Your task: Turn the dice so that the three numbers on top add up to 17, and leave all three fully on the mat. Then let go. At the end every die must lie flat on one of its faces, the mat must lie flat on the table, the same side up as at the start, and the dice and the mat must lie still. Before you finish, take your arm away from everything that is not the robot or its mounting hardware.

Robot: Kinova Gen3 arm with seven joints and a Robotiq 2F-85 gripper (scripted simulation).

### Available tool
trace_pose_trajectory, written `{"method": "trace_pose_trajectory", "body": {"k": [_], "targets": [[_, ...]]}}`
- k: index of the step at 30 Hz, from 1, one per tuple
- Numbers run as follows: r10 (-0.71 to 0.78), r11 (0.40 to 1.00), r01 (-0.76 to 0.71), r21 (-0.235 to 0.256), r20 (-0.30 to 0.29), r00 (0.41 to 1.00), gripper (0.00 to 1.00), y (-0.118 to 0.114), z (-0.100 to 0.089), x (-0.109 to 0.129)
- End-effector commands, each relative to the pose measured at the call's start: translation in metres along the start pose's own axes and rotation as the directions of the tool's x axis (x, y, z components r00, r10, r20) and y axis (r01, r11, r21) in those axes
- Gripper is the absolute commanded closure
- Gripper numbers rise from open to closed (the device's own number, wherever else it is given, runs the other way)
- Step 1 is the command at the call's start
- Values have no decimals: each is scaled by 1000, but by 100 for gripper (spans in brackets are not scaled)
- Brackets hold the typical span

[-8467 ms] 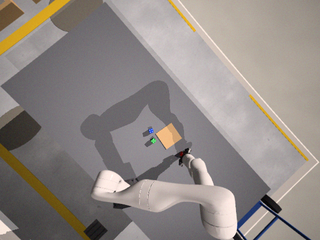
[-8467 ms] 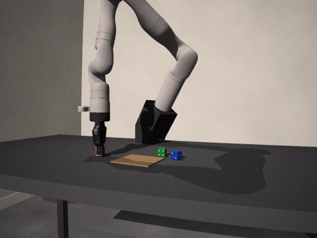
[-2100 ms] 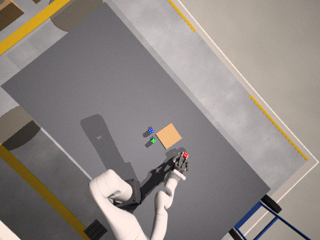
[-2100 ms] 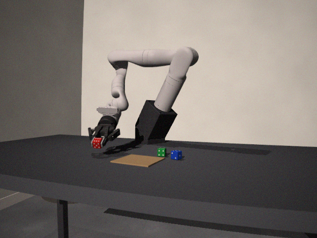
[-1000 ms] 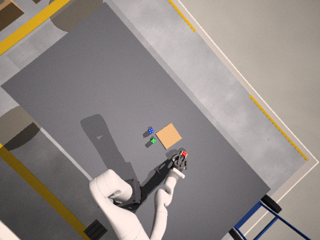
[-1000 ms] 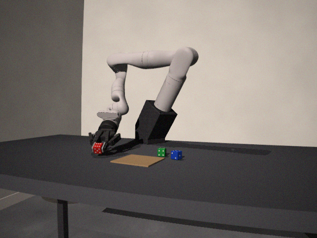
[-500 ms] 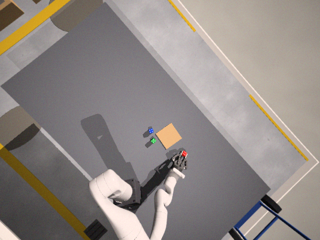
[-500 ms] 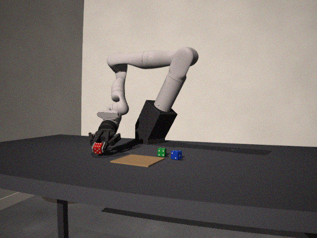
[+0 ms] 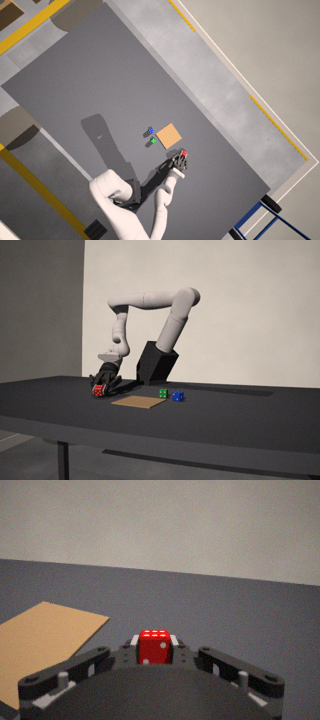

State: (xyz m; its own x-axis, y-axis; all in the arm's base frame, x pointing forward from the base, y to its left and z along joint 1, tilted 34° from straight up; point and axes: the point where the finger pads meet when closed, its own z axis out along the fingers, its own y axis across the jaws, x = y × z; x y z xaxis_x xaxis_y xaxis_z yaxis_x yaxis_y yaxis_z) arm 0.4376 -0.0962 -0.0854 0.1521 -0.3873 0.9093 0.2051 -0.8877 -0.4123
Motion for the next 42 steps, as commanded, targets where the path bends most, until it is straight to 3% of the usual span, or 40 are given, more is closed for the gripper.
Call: {"method": "trace_pose_trajectory", "body": {"k": [1, 42], "targets": [[1, 1000, -1, 0, -1, 1000, 74, 0, 1, -2], [1, 1000, -1, 0, -1, 1000, 74, 0, 4, -6]]}}
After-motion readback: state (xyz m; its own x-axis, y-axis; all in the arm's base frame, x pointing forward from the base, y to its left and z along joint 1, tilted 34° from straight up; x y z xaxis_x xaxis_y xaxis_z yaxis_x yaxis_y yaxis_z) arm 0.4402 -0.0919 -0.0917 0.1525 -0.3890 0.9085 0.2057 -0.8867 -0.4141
